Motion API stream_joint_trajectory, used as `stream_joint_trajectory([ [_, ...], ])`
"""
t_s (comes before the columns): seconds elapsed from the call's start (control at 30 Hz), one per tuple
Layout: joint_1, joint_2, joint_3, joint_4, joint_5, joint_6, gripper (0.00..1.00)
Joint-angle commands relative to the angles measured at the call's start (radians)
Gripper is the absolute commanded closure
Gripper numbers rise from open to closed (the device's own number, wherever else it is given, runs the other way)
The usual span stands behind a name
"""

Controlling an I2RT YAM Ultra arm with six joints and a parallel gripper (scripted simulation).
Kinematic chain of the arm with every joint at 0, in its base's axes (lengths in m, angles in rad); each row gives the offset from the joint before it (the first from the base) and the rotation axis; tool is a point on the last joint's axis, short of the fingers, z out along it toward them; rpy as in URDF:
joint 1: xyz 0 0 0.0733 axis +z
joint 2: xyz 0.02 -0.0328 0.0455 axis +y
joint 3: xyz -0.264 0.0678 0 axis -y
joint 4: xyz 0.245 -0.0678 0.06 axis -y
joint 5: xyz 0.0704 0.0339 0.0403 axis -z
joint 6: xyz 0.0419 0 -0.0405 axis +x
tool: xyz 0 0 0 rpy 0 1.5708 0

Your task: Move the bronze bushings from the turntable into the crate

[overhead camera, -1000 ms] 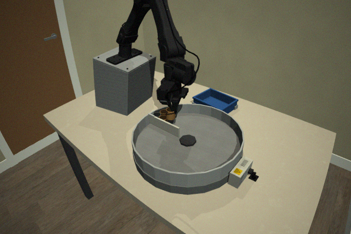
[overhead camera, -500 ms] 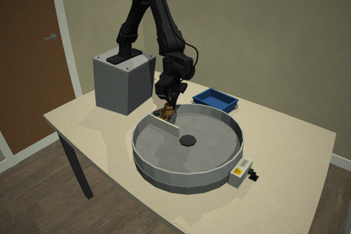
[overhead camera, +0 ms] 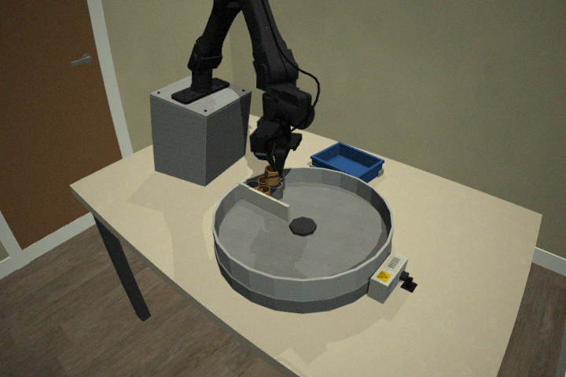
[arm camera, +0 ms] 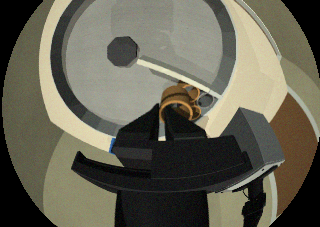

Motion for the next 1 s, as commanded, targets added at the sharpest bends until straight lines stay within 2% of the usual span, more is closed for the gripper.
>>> stream_joint_trajectory([
  [0.0,-0.012,-0.012,0.03,-0.012,0.013,-0.006,1.0],
  [0.53,-0.007,-0.015,0.03,-0.011,0.014,-0.002,1.0],
  [0.8,0.051,-0.041,-0.029,0.019,0.02,0.049,1.0],
  [0.97,0.126,-0.058,-0.051,0.029,0.031,0.121,1.0],
])
